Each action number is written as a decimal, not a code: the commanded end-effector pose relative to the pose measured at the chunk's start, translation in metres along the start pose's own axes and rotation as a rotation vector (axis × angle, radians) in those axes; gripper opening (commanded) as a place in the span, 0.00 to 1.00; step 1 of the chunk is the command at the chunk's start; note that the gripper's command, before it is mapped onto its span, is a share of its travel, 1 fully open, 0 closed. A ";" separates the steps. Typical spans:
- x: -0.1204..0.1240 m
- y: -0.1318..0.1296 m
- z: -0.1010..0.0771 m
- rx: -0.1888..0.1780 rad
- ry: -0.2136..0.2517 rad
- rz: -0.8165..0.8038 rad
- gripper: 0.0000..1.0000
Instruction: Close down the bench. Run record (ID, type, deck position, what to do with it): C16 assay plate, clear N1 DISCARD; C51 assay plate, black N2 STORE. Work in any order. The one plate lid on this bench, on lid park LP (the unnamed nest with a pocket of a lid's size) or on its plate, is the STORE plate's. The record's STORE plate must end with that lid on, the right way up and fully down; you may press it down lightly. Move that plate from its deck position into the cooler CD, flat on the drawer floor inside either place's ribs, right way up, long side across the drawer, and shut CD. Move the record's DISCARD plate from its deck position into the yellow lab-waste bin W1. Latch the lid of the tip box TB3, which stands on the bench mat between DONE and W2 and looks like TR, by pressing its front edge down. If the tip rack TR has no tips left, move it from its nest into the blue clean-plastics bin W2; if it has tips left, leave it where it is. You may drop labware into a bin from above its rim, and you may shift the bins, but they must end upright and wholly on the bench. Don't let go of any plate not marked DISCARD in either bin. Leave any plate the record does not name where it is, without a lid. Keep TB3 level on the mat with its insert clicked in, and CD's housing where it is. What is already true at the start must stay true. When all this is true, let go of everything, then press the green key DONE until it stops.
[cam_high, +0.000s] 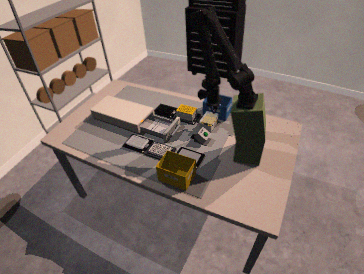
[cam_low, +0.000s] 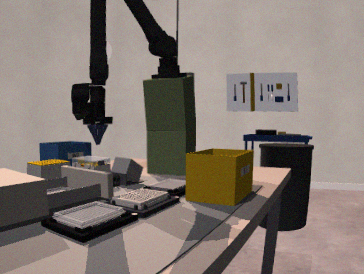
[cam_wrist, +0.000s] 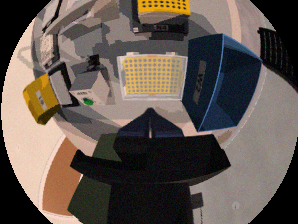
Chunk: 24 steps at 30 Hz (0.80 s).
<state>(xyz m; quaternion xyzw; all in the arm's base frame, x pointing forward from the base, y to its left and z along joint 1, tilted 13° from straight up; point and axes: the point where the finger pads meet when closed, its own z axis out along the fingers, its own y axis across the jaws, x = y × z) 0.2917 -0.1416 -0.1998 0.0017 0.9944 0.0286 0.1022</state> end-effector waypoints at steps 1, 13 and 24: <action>-0.018 -0.014 -0.009 0.031 -0.058 -0.001 0.00; -0.008 -0.005 -0.004 0.012 -0.025 -0.002 0.00; -0.010 -0.002 0.014 0.009 -0.027 -0.005 0.00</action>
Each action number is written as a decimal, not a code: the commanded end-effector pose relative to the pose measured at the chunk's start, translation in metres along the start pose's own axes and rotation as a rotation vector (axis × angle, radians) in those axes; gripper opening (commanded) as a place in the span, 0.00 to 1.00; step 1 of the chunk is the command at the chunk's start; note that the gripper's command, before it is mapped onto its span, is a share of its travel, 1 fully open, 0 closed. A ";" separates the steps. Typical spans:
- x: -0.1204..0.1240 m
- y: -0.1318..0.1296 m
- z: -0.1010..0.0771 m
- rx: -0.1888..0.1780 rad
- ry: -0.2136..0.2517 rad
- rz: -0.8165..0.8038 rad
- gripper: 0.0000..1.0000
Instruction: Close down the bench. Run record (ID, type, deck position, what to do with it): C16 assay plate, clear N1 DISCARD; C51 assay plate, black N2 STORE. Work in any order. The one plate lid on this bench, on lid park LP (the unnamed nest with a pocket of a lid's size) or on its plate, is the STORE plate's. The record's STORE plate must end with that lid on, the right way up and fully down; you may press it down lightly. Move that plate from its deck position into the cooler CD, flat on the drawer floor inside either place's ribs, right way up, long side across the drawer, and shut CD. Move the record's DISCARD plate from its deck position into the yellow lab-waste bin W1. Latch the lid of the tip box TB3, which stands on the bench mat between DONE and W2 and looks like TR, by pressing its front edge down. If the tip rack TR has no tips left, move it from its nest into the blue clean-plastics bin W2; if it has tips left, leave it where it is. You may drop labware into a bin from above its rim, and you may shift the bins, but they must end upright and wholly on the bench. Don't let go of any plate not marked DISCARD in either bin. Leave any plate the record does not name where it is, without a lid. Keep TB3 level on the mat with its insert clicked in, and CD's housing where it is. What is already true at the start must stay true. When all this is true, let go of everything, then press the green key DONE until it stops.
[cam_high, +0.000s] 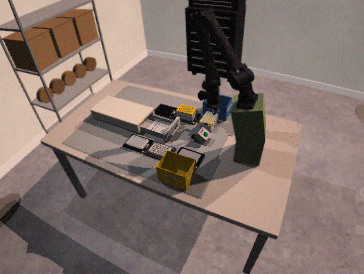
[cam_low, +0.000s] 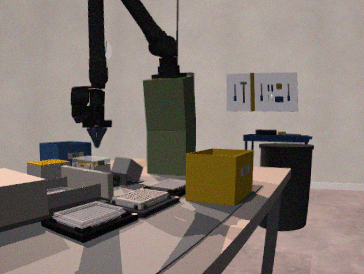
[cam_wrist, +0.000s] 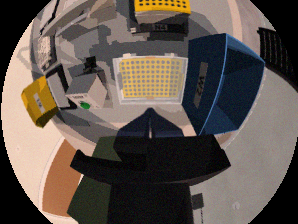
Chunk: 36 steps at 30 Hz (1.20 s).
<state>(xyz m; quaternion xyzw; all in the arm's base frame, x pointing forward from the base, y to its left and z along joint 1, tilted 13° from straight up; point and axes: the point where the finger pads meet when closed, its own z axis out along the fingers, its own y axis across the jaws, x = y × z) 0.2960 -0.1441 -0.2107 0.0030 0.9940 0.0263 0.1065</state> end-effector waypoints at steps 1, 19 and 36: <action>-0.008 0.001 0.004 0.005 -0.018 -0.007 0.00; -0.008 0.001 0.026 0.006 -0.017 -0.007 0.00; -0.005 -0.001 0.030 0.005 -0.014 -0.003 0.00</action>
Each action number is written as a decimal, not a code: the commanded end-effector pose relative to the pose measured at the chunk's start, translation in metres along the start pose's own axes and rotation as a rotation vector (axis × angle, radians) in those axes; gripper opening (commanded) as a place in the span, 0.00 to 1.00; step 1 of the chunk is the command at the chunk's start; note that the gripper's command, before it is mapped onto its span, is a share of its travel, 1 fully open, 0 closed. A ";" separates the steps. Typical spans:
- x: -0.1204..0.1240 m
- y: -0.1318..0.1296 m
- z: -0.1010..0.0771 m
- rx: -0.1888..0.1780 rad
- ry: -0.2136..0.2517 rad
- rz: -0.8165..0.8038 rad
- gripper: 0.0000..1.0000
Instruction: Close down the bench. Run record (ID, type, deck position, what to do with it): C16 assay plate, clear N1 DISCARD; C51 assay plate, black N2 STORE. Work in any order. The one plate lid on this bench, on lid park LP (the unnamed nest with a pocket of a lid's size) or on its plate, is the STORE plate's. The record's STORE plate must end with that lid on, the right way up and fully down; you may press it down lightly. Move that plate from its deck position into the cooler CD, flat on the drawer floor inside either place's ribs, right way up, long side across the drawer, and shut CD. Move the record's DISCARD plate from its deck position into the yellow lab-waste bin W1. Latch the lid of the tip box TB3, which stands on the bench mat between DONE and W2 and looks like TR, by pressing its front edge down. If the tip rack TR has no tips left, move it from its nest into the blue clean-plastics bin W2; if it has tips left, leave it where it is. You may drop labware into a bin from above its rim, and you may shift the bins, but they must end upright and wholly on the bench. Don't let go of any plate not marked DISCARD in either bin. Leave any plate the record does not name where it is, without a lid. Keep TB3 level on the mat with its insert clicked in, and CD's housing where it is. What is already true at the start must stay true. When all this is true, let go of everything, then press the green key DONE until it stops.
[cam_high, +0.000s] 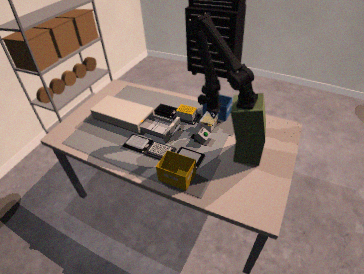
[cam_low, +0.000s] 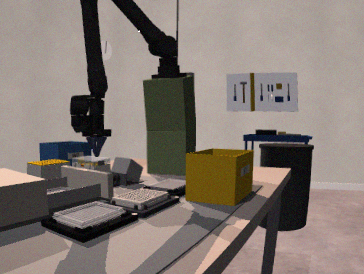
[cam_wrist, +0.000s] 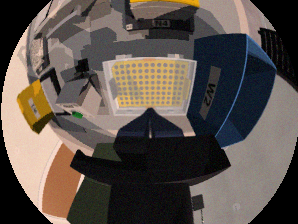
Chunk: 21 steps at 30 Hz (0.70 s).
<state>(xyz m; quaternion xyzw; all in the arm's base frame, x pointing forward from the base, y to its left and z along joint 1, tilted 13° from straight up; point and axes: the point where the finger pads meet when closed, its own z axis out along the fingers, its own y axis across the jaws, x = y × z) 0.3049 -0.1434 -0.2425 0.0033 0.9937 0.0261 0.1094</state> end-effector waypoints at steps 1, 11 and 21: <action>-0.008 0.002 -0.002 0.010 -0.018 -0.011 0.00; -0.006 0.002 0.005 0.006 -0.012 -0.010 0.00; -0.005 0.002 0.009 0.006 -0.011 -0.009 0.00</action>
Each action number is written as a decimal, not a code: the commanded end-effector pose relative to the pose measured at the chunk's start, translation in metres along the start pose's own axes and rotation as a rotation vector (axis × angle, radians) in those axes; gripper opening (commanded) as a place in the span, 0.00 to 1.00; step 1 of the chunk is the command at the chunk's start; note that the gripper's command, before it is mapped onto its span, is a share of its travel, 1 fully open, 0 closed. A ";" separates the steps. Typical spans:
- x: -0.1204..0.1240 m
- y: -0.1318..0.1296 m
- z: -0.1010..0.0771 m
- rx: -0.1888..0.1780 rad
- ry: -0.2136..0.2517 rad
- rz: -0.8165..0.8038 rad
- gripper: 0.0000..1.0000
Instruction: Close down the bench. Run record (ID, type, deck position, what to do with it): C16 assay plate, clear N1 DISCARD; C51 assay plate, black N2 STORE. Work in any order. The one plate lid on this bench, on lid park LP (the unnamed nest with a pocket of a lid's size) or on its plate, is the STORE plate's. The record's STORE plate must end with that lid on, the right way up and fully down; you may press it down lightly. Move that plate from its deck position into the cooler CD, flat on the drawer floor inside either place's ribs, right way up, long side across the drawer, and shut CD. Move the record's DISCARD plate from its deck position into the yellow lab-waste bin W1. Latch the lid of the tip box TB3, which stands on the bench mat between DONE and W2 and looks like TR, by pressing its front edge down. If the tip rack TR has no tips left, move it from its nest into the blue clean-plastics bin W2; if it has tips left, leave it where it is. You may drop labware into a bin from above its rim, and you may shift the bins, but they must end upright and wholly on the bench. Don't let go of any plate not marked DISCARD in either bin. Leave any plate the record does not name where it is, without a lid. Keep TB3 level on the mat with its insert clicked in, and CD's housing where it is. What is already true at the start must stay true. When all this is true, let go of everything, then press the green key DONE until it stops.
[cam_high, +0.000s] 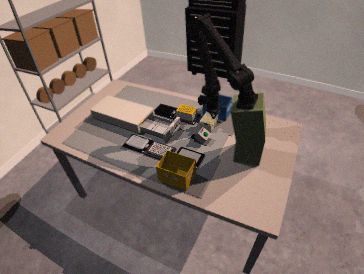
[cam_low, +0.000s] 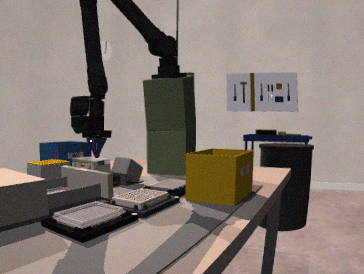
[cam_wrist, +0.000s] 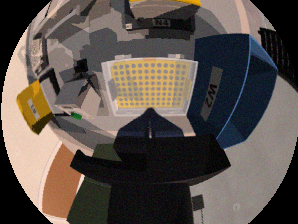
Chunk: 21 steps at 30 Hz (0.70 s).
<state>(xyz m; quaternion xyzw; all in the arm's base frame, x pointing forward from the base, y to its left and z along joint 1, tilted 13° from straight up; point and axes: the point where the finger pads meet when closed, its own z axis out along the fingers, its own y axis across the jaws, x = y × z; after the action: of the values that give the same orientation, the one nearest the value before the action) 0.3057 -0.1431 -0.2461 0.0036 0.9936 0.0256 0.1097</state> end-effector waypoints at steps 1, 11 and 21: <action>-0.005 0.002 0.005 0.005 -0.010 -0.009 0.00; -0.005 0.002 0.009 0.005 -0.010 -0.009 0.00; -0.005 0.002 0.011 0.005 -0.009 -0.009 0.00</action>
<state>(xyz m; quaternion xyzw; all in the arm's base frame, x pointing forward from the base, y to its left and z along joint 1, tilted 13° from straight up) 0.3057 -0.1431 -0.2464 0.0047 0.9935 0.0253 0.1106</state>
